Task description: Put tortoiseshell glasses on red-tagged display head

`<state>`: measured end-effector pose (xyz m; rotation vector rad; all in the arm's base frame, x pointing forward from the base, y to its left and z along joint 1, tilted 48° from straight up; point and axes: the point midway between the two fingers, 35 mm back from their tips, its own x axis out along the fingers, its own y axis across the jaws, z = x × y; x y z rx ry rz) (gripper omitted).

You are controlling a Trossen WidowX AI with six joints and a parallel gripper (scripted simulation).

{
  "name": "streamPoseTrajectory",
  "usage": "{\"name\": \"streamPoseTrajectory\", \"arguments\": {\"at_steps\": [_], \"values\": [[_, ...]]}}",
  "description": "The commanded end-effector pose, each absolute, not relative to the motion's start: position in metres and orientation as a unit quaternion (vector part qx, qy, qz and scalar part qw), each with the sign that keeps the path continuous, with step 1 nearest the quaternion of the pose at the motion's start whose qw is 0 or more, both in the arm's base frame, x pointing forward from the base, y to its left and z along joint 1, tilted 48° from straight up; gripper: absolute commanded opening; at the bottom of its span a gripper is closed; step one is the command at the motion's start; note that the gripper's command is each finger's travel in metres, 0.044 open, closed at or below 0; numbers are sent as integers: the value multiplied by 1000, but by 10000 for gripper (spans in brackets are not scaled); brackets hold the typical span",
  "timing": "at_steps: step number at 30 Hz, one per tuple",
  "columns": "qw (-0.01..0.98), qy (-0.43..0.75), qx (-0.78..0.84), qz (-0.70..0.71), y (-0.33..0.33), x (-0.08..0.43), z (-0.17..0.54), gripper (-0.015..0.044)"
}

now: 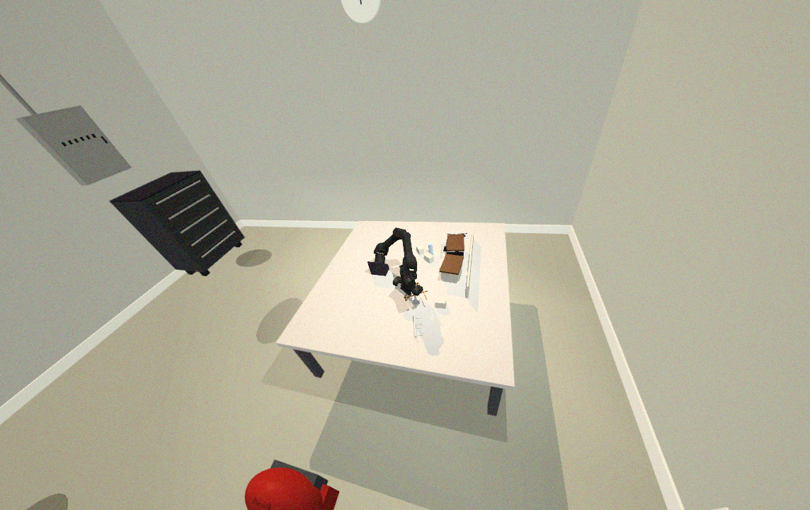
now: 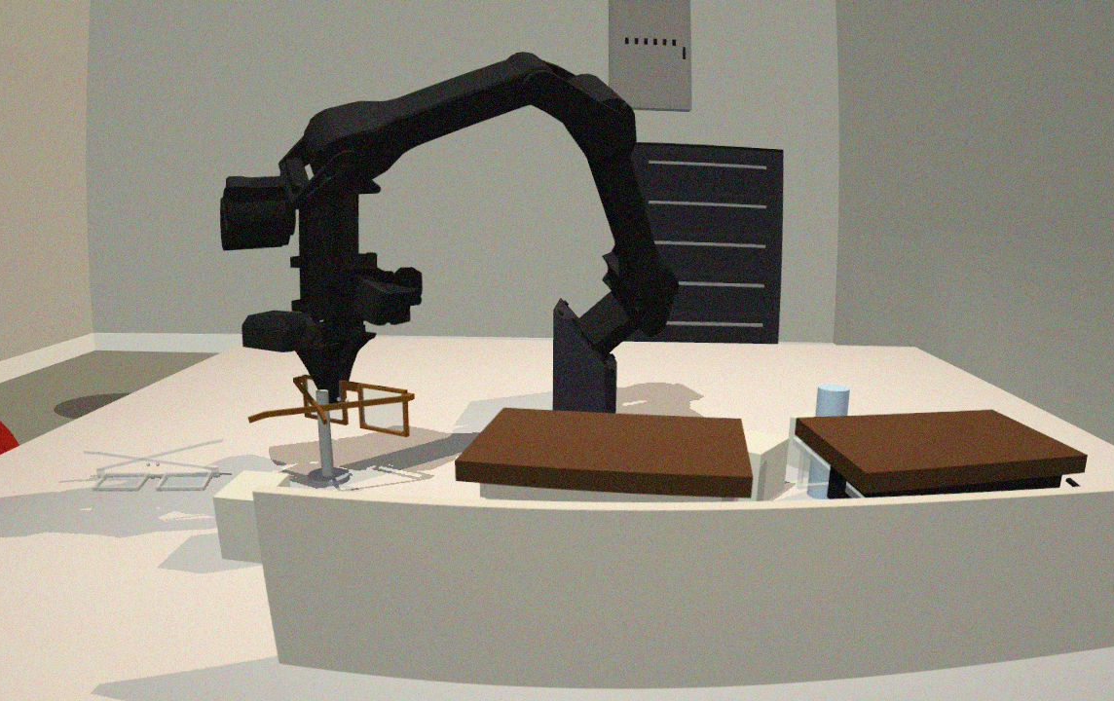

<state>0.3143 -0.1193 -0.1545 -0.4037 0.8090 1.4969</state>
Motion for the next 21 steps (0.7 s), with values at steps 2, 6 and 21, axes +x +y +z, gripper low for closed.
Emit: {"name": "streamPoseTrajectory", "arguments": {"at_steps": [2, 6, 21], "values": [[645, 356, -173, 654, -118, 312, -154, 0], [645, 356, -173, 654, -115, 309, -151, 0], [645, 356, -172, 654, -112, 305, -148, 0]]}}
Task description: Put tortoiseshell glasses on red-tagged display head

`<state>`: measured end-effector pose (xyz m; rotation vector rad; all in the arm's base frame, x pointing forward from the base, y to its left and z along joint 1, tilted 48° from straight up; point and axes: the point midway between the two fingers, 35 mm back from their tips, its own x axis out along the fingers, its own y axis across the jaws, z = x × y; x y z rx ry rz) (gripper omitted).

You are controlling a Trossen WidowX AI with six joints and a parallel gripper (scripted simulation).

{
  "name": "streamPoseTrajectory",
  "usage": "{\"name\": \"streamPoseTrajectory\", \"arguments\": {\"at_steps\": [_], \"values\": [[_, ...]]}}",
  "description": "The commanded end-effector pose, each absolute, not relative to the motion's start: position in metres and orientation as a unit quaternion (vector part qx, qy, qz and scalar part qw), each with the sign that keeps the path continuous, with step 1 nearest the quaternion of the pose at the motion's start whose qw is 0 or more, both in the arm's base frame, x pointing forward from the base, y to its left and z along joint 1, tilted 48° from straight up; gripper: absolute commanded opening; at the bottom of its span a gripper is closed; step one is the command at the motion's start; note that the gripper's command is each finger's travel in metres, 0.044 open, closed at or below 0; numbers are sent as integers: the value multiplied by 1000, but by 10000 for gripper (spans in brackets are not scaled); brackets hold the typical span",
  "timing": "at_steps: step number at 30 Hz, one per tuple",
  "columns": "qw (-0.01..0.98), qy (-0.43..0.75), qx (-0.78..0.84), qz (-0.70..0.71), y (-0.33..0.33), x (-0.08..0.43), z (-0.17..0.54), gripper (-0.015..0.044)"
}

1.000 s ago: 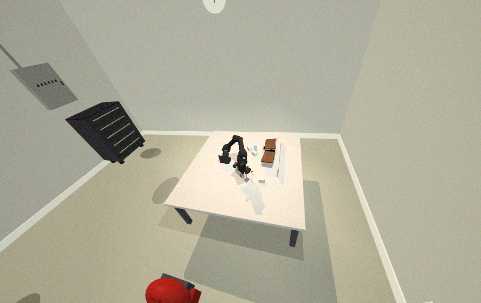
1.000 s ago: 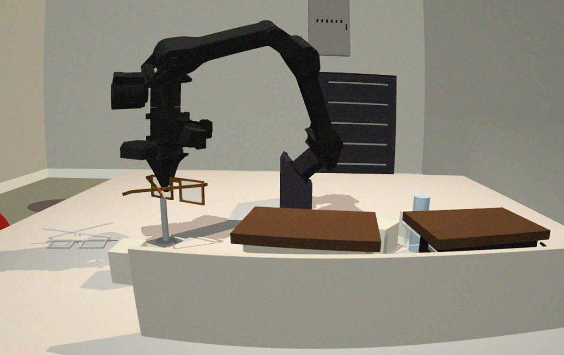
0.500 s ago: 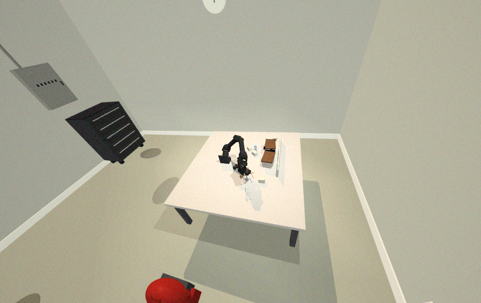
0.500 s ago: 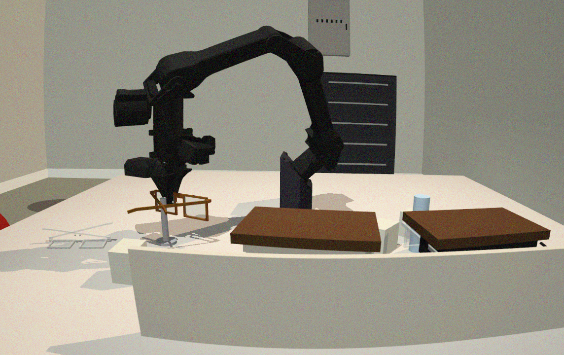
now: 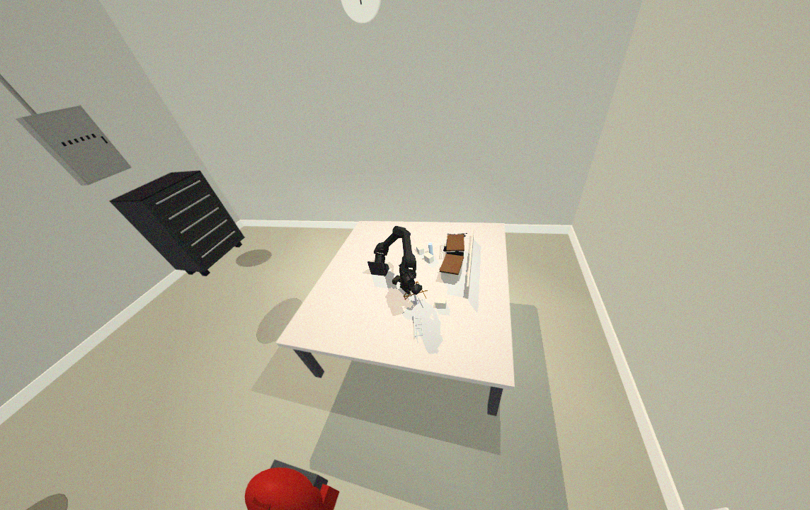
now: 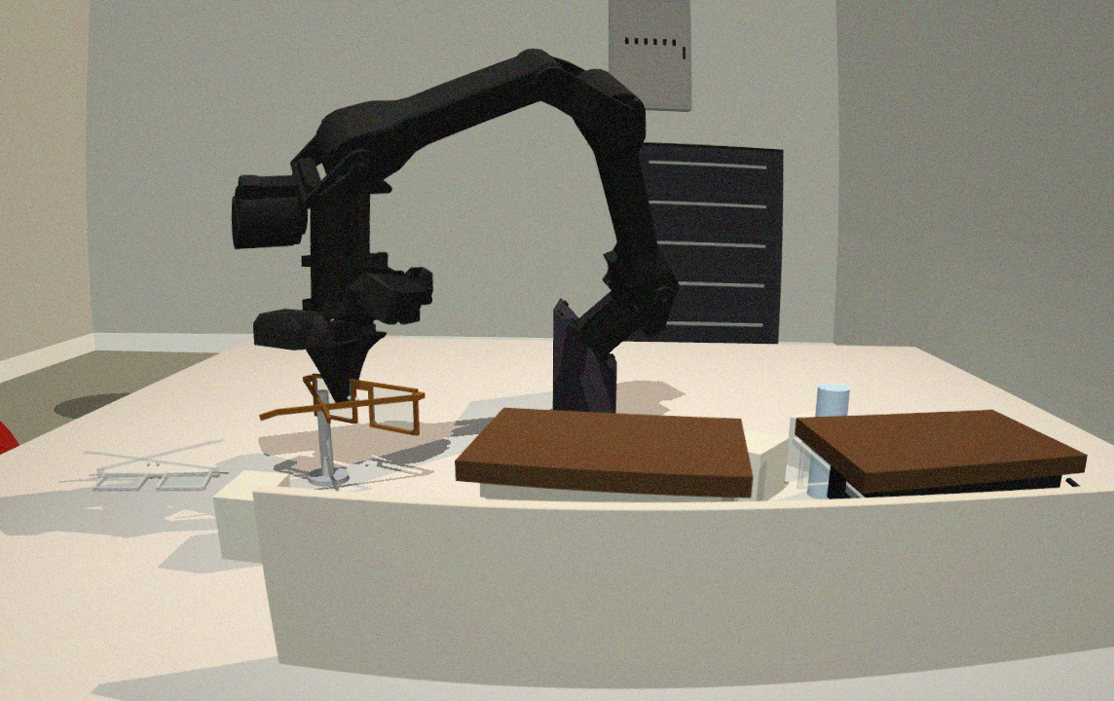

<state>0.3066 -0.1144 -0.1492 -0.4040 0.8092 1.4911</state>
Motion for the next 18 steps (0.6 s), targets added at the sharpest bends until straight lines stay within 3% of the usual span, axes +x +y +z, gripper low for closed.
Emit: {"name": "streamPoseTrajectory", "arguments": {"at_steps": [1, 18], "values": [[645, 356, -172, 654, -112, 304, -147, 0], [645, 356, -172, 654, -109, 300, -143, 0]]}}
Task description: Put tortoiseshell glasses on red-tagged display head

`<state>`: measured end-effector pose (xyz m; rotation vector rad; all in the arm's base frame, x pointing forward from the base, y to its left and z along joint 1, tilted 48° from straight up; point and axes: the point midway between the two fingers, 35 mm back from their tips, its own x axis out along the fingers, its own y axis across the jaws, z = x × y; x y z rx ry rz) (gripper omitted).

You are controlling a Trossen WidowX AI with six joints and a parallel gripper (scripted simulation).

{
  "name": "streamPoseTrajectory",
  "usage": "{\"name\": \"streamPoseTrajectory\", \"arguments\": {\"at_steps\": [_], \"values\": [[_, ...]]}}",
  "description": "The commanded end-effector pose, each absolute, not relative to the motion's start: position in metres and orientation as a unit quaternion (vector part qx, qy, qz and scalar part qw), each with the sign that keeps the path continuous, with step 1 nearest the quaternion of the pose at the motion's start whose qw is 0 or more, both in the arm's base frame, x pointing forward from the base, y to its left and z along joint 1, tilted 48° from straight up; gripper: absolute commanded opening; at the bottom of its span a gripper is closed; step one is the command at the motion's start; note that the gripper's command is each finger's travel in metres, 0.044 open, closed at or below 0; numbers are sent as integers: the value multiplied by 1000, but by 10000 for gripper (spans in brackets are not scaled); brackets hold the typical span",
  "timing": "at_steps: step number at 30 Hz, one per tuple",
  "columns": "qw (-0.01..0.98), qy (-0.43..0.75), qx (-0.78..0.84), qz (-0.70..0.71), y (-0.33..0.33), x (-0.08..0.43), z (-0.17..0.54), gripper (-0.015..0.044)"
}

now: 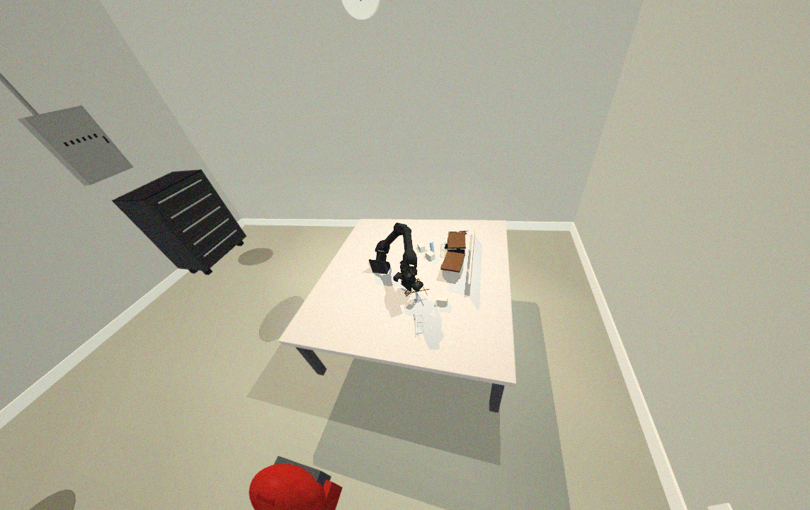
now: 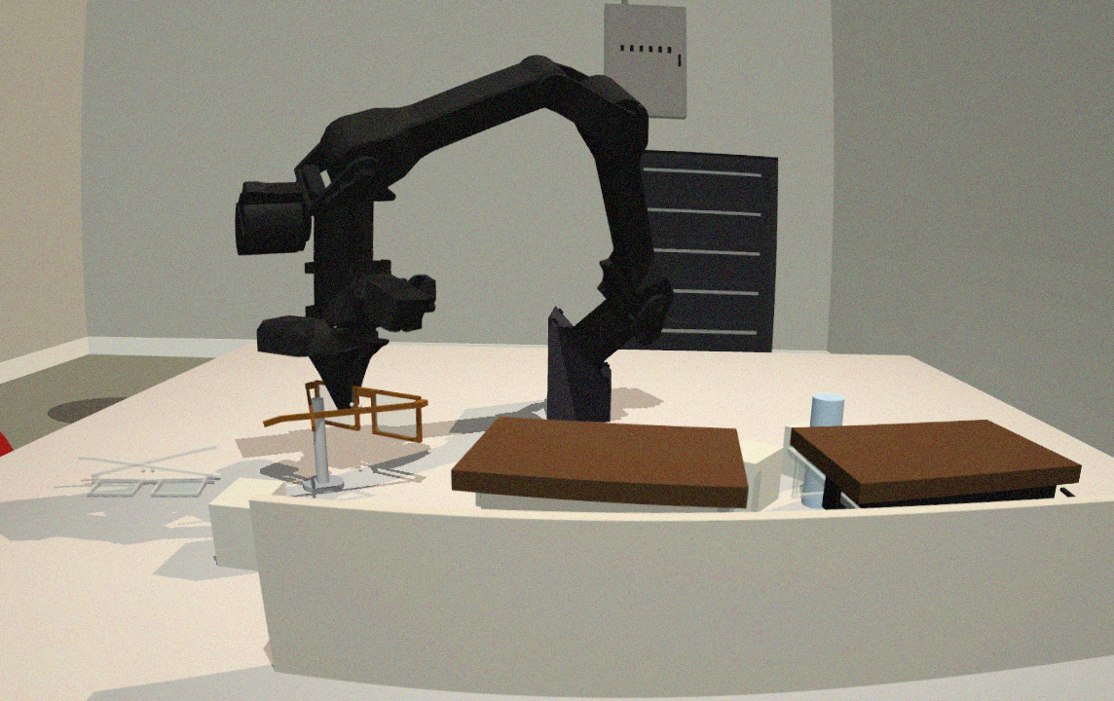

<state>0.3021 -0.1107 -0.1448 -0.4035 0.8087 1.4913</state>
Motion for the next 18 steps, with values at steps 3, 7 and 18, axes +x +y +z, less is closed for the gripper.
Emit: {"name": "streamPoseTrajectory", "arguments": {"at_steps": [3, 7, 18], "values": [[645, 356, -172, 654, -108, 299, -142, 0], [645, 356, -172, 654, -107, 298, -141, 0], [645, 356, -172, 654, -104, 296, -138, 0]]}}
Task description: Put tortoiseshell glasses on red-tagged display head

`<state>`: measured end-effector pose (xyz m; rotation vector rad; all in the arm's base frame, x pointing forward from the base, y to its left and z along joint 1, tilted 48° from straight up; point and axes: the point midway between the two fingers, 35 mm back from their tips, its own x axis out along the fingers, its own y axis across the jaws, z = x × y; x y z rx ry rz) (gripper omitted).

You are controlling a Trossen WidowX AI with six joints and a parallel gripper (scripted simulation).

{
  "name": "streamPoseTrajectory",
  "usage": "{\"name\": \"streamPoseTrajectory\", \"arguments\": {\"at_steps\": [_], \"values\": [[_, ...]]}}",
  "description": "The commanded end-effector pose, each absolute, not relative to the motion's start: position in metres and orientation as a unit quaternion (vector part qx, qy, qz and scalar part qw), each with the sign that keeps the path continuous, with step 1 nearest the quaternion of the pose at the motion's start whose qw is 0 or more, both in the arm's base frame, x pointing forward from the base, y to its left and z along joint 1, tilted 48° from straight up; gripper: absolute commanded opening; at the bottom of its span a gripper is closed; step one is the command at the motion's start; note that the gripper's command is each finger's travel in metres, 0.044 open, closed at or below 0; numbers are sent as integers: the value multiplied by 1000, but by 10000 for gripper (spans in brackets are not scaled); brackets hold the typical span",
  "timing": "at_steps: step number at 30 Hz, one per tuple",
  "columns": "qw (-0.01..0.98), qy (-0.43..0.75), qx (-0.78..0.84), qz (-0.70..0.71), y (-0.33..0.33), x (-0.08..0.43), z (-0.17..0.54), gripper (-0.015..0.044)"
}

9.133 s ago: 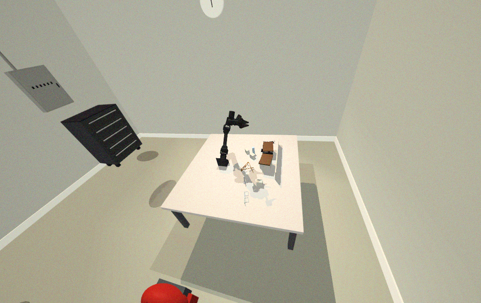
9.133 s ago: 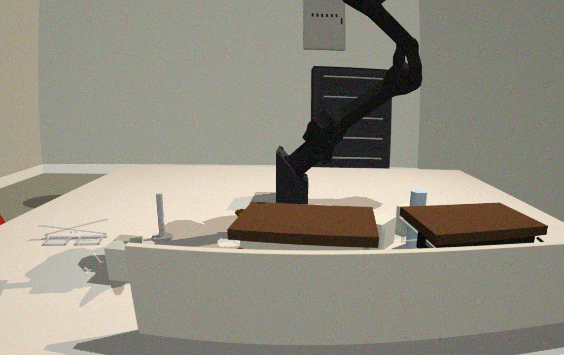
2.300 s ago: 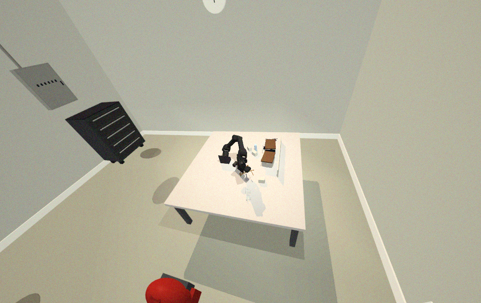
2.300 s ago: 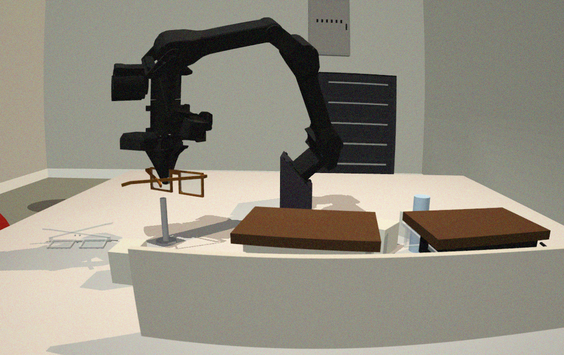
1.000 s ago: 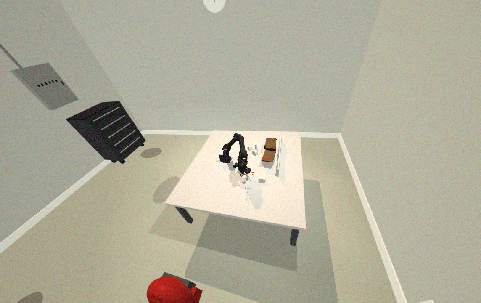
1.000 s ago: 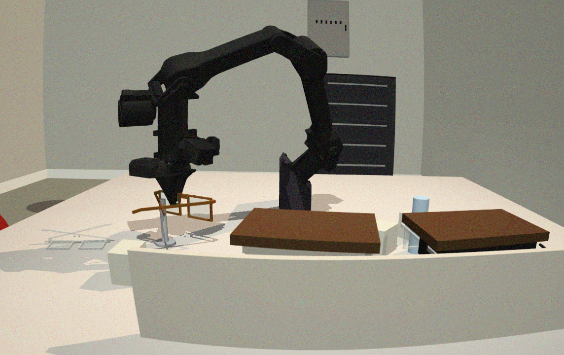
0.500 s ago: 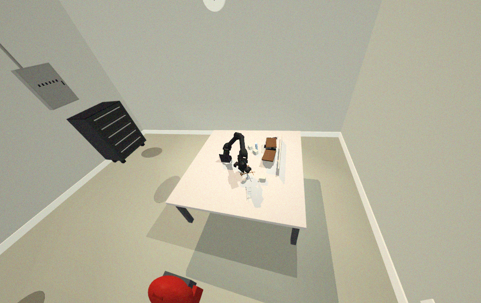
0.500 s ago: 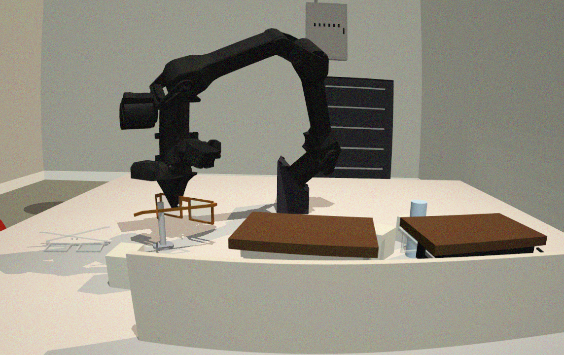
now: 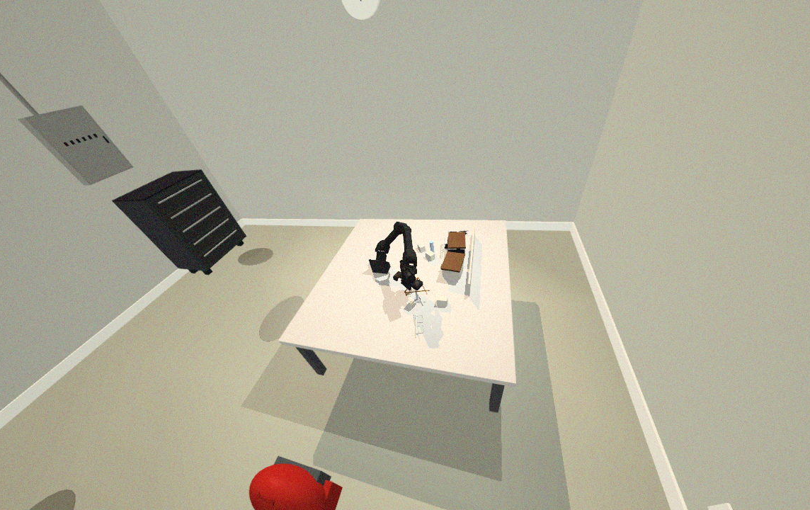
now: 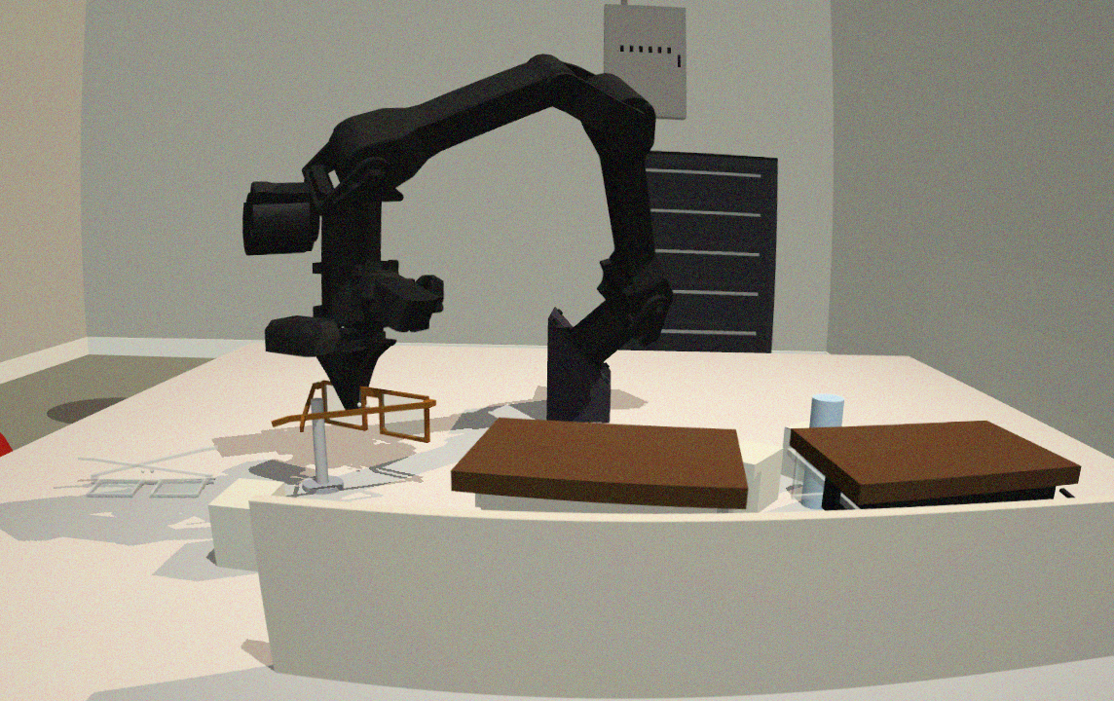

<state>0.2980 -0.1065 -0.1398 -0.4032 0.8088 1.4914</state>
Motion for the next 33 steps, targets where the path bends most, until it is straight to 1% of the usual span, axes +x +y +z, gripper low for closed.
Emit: {"name": "streamPoseTrajectory", "arguments": {"at_steps": [1, 33], "values": [[645, 356, -172, 654, -104, 296, -138, 0], [645, 356, -171, 654, -94, 290, -127, 0]]}}
